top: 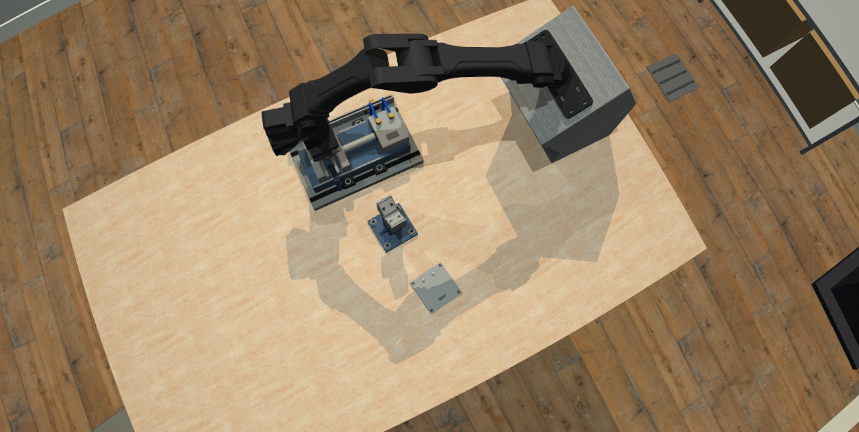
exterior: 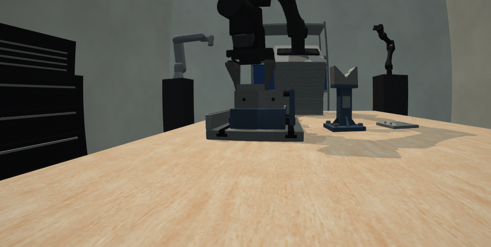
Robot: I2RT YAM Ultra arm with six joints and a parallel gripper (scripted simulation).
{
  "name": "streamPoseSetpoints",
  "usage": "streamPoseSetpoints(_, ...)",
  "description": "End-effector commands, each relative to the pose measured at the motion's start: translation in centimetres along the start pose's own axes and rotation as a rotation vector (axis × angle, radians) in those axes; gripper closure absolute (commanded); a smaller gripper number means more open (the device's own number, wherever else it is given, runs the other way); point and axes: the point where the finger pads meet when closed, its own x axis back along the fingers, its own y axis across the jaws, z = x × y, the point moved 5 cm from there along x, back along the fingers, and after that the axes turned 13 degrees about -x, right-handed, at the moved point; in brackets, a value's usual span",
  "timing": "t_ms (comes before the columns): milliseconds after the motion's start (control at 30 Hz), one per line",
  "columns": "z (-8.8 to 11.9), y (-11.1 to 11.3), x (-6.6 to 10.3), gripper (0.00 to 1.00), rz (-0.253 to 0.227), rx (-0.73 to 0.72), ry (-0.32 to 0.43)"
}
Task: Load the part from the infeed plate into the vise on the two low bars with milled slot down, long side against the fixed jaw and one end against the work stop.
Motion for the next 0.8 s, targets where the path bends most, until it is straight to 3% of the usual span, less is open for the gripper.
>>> streamPoseSetpoints(0,-1.7,0.4,2.24,1.0,0.003,0.009,-0.054)
streamPoseSetpoints(767,-1.94,0.31,2.09,1.0,0.003,0.011,-0.062)
